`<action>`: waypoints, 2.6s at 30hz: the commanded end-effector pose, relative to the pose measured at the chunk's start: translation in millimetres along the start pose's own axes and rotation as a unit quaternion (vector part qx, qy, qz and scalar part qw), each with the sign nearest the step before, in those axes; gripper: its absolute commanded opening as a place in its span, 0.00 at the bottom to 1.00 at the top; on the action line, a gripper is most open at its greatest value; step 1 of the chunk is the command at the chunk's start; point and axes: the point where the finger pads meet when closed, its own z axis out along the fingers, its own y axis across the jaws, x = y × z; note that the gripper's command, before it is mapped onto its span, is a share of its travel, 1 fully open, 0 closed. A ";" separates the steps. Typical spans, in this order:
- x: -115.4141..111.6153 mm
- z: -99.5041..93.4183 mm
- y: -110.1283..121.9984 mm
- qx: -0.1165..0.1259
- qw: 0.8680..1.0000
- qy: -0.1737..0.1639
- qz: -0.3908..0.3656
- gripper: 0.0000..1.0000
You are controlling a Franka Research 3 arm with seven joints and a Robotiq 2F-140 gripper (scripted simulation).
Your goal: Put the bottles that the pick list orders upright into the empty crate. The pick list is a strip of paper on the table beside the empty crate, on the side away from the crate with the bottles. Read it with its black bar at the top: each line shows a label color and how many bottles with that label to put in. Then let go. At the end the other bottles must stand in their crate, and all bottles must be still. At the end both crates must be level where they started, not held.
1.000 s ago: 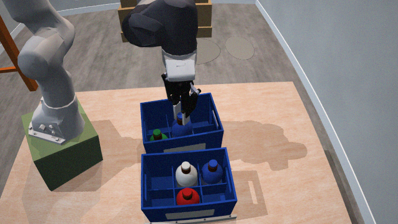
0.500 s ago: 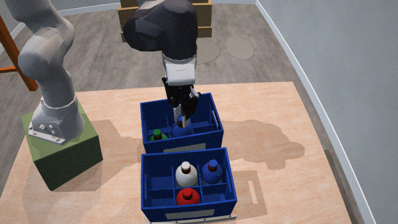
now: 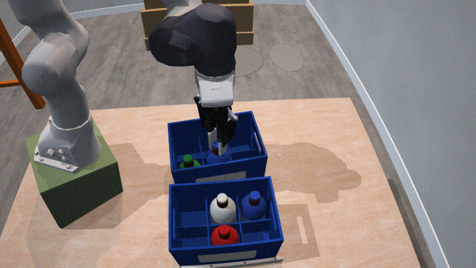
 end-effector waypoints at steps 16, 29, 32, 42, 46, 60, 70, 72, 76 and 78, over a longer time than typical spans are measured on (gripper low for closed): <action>-3.0 12.9 -5.0 0.006 1.000 -0.006 -0.003 0.00; -2.6 12.9 -4.5 0.006 1.000 -0.006 -0.003 0.00; -2.5 12.9 -4.3 0.006 1.000 -0.006 -0.003 0.00; -2.3 12.9 -3.8 0.006 1.000 -0.006 -0.003 0.00; -2.3 12.9 -3.7 0.006 1.000 -0.006 -0.003 0.00; -2.3 16.9 -3.7 0.006 1.000 -0.006 -0.003 0.00; -2.4 21.9 -3.7 0.006 1.000 -0.006 -0.003 0.00; -2.4 22.4 -3.7 0.006 1.000 -0.006 -0.003 0.00; -2.4 23.9 -3.8 0.006 1.000 -0.006 -0.003 0.00; -2.4 24.9 -3.8 0.006 1.000 -0.006 -0.003 0.00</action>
